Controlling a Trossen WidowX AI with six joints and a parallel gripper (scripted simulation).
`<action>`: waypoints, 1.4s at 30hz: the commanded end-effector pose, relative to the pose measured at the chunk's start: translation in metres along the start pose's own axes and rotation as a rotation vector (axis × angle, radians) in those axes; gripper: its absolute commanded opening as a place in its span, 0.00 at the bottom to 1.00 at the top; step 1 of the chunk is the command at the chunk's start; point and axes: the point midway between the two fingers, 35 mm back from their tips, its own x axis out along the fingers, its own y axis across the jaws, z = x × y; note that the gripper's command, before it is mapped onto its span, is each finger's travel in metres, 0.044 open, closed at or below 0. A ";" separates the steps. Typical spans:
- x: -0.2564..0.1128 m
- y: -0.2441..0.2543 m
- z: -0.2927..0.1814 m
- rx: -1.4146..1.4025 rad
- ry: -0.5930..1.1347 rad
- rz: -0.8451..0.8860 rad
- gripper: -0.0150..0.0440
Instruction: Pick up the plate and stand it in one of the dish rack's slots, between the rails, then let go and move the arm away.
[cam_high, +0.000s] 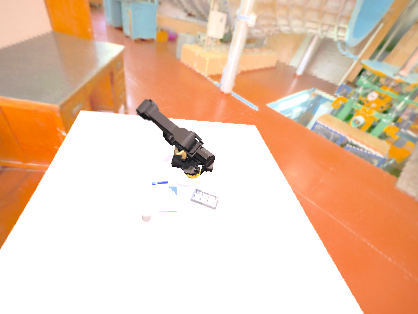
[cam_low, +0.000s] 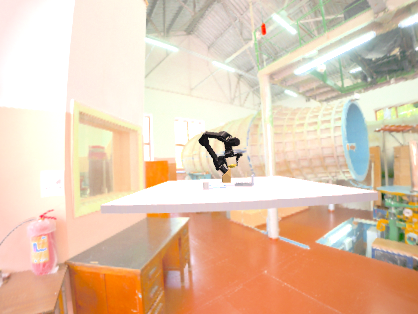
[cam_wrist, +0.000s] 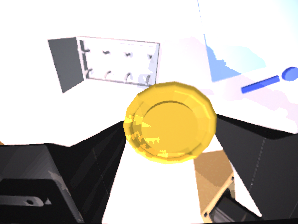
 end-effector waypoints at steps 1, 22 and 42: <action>0.011 0.001 -0.001 -0.077 0.050 0.068 0.25; 0.058 0.009 -0.002 -0.443 0.133 0.441 0.25; 0.086 0.012 0.002 -0.758 -0.079 0.800 0.25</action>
